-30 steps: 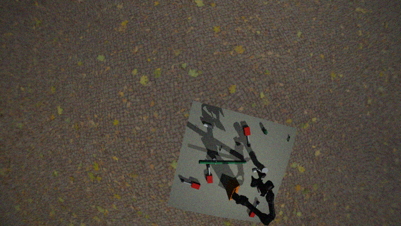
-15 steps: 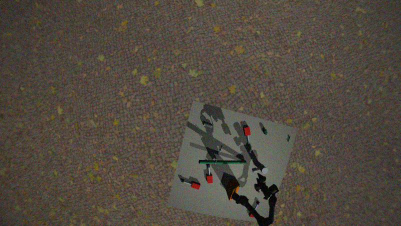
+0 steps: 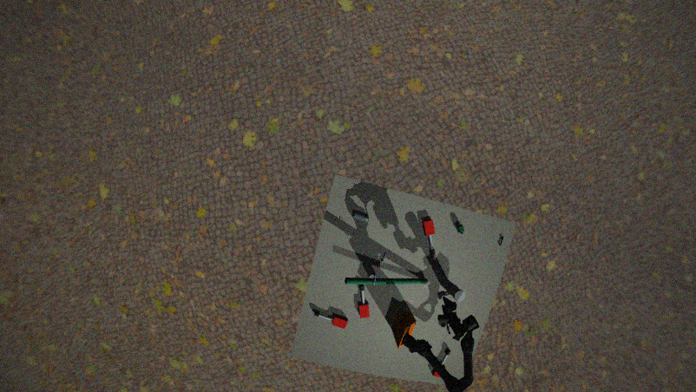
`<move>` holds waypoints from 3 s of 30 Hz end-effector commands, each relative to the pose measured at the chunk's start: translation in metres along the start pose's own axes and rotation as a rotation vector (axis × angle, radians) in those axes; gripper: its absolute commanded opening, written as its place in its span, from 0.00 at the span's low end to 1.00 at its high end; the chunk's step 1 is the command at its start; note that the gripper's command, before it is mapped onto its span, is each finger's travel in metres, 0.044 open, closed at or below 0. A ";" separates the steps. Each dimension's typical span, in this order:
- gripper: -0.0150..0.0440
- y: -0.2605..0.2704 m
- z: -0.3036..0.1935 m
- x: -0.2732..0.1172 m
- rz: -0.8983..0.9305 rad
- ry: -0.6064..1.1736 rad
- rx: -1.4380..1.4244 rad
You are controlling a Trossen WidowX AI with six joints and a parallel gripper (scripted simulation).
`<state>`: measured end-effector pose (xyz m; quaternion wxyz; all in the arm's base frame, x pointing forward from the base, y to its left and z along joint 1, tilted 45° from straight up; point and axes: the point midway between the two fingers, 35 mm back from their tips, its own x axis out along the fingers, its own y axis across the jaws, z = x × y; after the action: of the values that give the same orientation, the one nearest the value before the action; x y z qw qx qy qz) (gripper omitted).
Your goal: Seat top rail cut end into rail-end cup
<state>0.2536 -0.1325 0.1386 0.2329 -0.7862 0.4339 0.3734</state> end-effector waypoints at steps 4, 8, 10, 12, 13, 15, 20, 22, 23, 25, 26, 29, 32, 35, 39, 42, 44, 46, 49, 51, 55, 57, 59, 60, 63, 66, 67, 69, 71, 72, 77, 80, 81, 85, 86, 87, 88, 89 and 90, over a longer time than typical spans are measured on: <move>1.00 0.000 -0.001 0.008 -0.011 0.004 -0.002; 1.00 0.000 -0.001 0.014 -0.011 0.004 -0.002; 1.00 -0.001 -0.001 0.018 -0.011 0.004 -0.002; 1.00 -0.001 -0.002 0.021 -0.011 0.004 -0.002; 1.00 -0.001 -0.002 0.022 -0.011 0.004 -0.002; 1.00 -0.001 -0.002 0.026 -0.011 0.004 -0.002; 1.00 -0.002 -0.002 0.034 -0.011 0.004 -0.002; 1.00 -0.002 -0.002 0.037 -0.011 0.005 -0.002; 1.00 -0.002 -0.002 0.039 -0.011 0.005 -0.002; 1.00 -0.002 -0.002 0.042 -0.011 0.005 -0.002; 1.00 -0.002 -0.002 0.044 -0.011 0.005 -0.002; 1.00 -0.002 -0.002 0.049 -0.011 0.005 -0.002; 1.00 -0.001 -0.002 0.054 -0.011 0.005 -0.002; 1.00 -0.001 -0.002 0.058 -0.011 0.006 -0.002; 1.00 0.000 -0.001 0.065 -0.011 0.006 -0.002; 1.00 0.000 -0.001 0.070 -0.011 0.006 -0.002; 1.00 0.000 -0.001 0.072 -0.011 0.006 -0.002; 1.00 0.000 -0.001 0.072 -0.011 0.006 -0.002; 0.87 0.000 -0.001 0.072 -0.011 0.006 -0.002; 0.78 0.000 -0.001 0.072 -0.011 0.006 -0.002; 0.60 0.000 -0.001 0.072 -0.011 0.006 -0.002; 0.51 0.000 -0.001 0.072 -0.011 0.006 -0.002; 0.42 0.000 -0.001 0.072 -0.011 0.006 -0.002; 0.41 0.000 -0.001 0.072 -0.011 0.006 -0.002; 0.34 0.000 -0.001 0.072 -0.011 0.008 0.001; 0.25 -0.002 -0.001 0.073 -0.011 0.022 0.026; 0.25 -0.003 -0.001 0.074 -0.011 0.030 0.039; 0.25 -0.005 -0.001 0.075 -0.011 0.038 0.054; 0.25 -0.005 -0.001 0.075 -0.011 0.038 0.054; 0.25 -0.005 -0.001 0.075 -0.011 0.038 0.054; 0.25 -0.009 -0.002 0.077 -0.011 0.063 0.098; 0.25 -0.010 -0.002 0.078 -0.012 0.070 0.110; 0.25 -0.010 -0.002 0.078 -0.012 0.070 0.110; 0.25 -0.012 -0.002 0.079 -0.012 0.081 0.130; 0.25 -0.013 -0.002 0.079 -0.012 0.088 0.142; 0.25 -0.014 -0.002 0.080 -0.012 0.094 0.154; 0.25 -0.015 -0.002 0.080 -0.012 0.100 0.163; 0.25 -0.015 -0.003 0.081 -0.012 0.101 0.166; 0.25 -0.015 -0.003 0.081 -0.012 0.101 0.166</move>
<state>0.2923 -0.1682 0.0791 0.2715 -0.7857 0.4662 0.3026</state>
